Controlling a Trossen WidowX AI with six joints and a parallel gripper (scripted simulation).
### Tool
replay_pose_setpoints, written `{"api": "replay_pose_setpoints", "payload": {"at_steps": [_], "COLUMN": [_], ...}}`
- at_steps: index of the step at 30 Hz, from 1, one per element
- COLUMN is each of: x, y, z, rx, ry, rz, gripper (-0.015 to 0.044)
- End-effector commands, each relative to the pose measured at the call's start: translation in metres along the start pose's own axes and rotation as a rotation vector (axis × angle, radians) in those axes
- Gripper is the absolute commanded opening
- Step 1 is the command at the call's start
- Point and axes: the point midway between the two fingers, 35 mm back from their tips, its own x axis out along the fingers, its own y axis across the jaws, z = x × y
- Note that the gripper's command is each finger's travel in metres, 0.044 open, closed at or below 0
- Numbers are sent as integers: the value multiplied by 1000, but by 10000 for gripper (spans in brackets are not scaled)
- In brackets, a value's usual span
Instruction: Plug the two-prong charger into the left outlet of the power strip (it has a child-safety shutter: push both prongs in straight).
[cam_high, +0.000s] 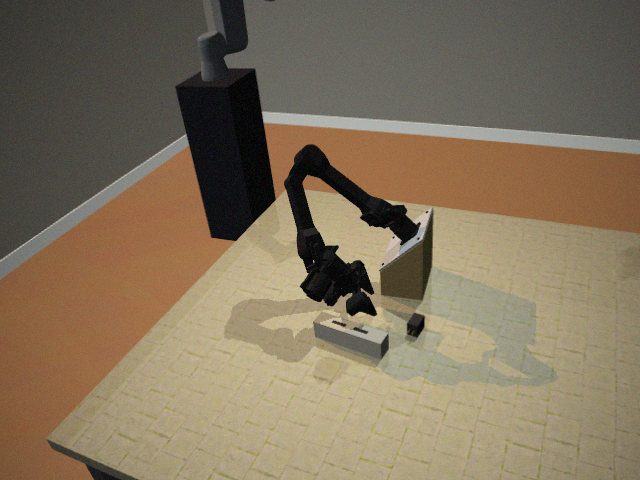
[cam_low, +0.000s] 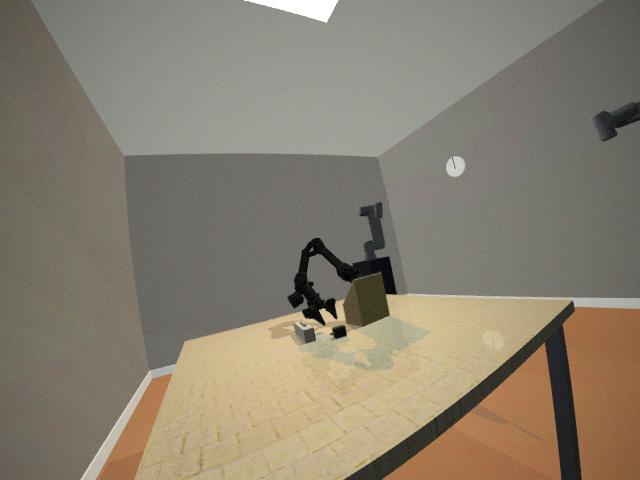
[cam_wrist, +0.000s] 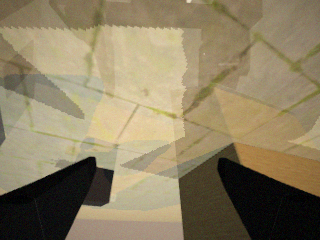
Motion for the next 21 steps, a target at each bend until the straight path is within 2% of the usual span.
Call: {"api": "replay_pose_setpoints", "payload": {"at_steps": [1, 21], "x": [2, 11], "y": [8, 35], "z": [-5, -41], "rx": [-62, -335], "ry": [-23, -102], "rz": [-23, -123], "gripper": [440, 440]}}
